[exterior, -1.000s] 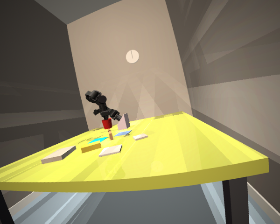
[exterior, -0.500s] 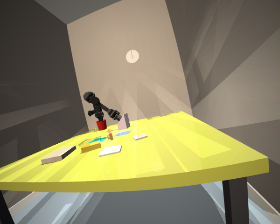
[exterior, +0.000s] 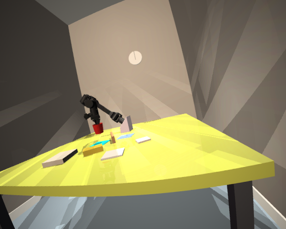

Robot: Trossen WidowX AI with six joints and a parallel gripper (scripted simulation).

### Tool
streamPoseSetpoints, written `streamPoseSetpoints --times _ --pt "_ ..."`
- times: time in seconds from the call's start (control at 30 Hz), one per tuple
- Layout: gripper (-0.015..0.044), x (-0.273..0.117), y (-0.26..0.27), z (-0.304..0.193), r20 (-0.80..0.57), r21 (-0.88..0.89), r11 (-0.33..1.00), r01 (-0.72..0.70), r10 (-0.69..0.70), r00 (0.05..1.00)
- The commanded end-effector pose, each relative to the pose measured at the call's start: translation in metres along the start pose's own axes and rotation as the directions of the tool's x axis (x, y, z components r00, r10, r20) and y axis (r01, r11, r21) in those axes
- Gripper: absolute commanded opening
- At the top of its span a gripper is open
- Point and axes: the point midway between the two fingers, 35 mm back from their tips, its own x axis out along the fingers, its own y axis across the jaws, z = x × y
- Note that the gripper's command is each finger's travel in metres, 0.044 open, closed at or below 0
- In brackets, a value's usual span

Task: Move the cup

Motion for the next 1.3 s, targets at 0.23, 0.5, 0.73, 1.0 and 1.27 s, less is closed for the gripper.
streamPoseSetpoints --times 0.23,0.5,0.73,1.0,1.27 --pt "0.0 0.0 -0.002 0.012 0.005 -0.001 1.0 -0.006 0.006 1.0" --pt "0.0 0.01 -0.001 0.012 0.005 0.0 1.0 -0.006 0.006 1.0" --pt "0.0 0.019 -0.001 0.012 0.006 0.0 1.0 -0.006 0.006 1.0" --pt "0.0 0.03 -0.001 0.012 0.006 0.0 1.0 -0.006 0.006 1.0" --pt "0.0 0.041 0.0 0.013 0.006 0.0 1.0 -0.006 0.006 1.0"
